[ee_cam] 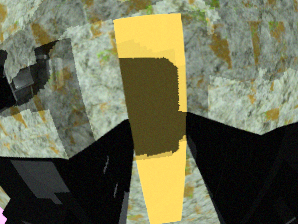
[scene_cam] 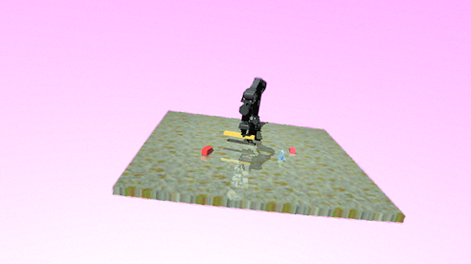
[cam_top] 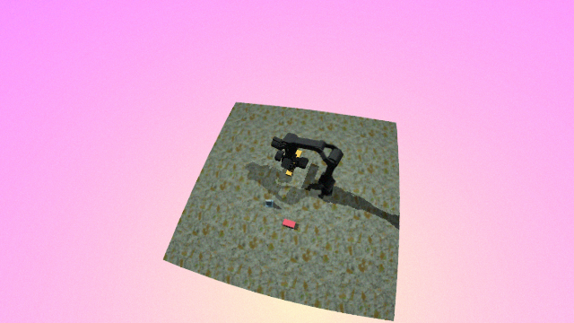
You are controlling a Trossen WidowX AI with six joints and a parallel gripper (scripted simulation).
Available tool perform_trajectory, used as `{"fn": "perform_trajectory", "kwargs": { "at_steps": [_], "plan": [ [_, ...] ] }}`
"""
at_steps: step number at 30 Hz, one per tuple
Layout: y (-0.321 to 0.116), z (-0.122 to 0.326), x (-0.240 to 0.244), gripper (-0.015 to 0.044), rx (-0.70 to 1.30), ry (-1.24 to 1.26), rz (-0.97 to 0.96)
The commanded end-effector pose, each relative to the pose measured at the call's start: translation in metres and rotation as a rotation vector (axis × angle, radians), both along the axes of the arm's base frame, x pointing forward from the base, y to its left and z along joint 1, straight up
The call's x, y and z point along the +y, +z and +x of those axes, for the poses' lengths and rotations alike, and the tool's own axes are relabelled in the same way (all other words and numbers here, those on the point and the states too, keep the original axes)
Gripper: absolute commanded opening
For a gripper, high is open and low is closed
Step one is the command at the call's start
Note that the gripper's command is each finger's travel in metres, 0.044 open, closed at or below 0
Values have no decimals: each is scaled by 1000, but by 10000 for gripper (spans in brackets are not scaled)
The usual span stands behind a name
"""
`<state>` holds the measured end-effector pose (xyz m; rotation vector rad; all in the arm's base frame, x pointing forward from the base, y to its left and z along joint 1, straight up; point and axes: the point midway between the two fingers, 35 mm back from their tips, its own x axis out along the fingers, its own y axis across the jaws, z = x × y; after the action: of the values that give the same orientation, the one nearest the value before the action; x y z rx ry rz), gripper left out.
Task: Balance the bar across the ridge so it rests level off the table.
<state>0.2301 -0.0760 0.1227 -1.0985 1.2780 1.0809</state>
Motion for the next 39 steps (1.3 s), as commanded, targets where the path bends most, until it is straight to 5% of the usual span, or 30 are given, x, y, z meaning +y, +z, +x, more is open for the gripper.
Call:
{"fn": "perform_trajectory", "kwargs": {
  "at_steps": [1, 39],
  "plan": [
    [14, 0, 0, 0, -15, 5, -2],
    [33, 61, 76, 0, -21, 132, 4]
  ]
}}
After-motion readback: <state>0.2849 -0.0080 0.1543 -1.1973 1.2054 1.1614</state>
